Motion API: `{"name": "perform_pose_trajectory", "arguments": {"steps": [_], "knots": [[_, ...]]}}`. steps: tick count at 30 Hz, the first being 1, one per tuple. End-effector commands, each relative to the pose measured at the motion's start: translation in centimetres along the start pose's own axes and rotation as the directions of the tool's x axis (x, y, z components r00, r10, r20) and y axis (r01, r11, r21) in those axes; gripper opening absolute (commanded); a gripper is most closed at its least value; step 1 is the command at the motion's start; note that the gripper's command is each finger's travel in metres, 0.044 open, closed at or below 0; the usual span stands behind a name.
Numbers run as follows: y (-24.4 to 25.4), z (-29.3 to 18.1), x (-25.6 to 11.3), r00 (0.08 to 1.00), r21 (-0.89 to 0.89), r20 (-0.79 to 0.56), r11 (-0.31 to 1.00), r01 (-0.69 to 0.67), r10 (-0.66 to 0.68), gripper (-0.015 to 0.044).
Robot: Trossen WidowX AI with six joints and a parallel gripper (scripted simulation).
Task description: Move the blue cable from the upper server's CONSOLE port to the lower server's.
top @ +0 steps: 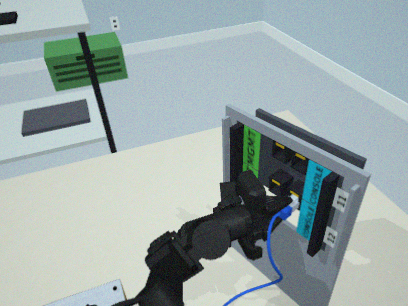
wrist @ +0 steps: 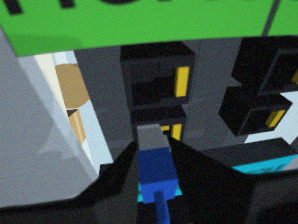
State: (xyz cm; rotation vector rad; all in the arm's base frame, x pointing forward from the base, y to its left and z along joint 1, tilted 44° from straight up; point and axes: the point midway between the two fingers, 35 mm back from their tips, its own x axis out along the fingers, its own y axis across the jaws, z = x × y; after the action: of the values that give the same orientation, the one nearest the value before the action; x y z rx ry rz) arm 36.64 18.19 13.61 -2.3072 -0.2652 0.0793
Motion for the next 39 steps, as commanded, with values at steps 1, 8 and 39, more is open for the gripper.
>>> {"name": "perform_pose_trajectory", "arguments": {"steps": [1, 8, 39], "knots": [[-0.2, 0.0, 0.2, 1.000, 0.000, 0.001, 1.000, 0.010, -0.010, 0.0000], [0.0, 0.0, 0.0, 1.000, 0.000, 0.000, 1.000, 0.000, 0.000, 0.0079], [-0.4, -0.1, -1.2, 1.000, 0.000, 0.000, 1.000, -0.001, 0.001, 0.0440]]}}
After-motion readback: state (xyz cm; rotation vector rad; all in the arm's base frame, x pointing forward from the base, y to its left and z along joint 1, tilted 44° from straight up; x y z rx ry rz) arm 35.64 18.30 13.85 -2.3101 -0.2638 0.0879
